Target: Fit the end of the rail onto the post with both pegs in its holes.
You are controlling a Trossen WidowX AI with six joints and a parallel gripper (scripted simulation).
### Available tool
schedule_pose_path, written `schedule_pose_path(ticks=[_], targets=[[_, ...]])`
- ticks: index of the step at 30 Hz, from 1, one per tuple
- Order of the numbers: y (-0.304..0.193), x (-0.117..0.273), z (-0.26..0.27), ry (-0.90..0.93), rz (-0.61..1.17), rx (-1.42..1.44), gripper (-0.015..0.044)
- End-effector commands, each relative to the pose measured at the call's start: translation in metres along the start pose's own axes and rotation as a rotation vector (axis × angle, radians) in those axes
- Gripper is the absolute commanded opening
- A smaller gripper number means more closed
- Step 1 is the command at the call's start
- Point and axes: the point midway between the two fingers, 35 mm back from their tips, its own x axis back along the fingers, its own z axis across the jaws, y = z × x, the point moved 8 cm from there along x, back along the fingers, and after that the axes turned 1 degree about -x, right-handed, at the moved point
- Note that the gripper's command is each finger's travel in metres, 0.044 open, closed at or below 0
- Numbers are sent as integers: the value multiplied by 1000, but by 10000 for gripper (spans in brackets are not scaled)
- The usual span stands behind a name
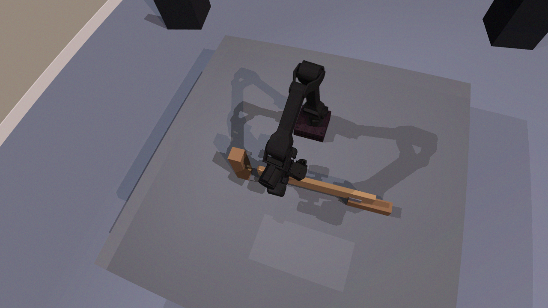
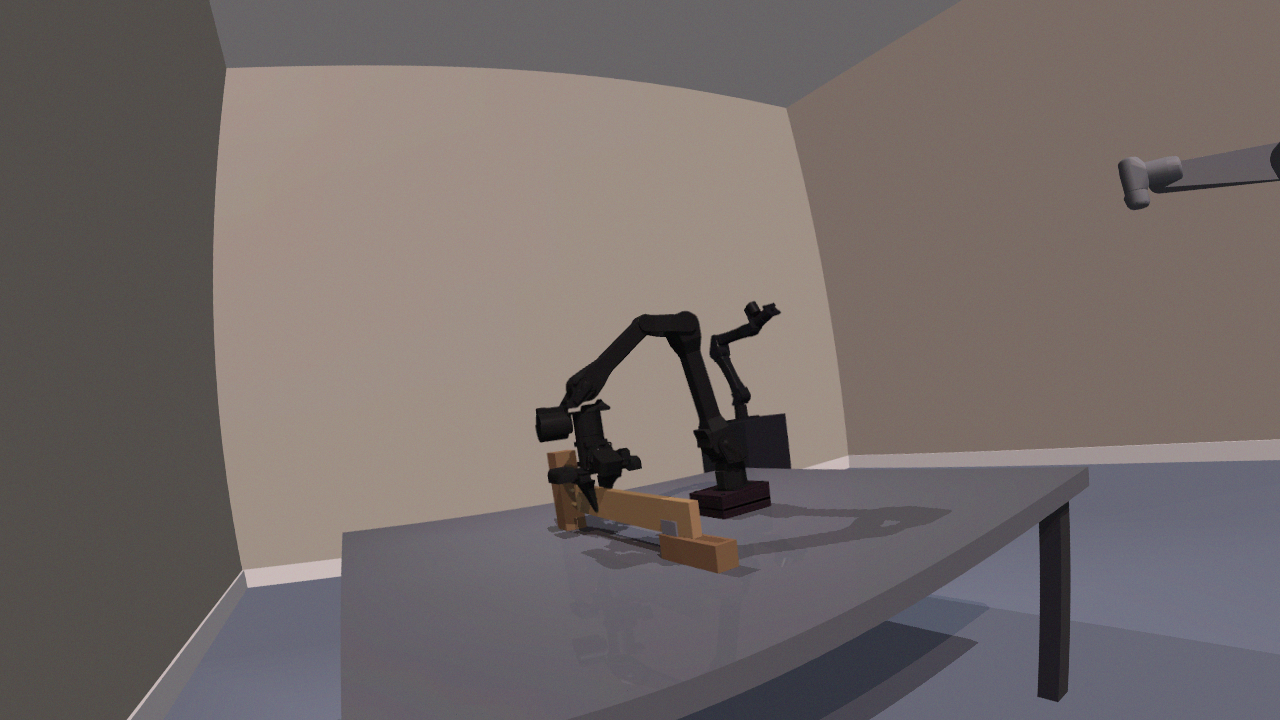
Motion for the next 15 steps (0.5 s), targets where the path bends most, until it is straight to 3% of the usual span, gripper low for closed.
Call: schedule_pose_path(ticks=[1,15], targets=[[0,1,-1,-10,-4,0,0],[0,-1,0,-10,-4,0,0]])
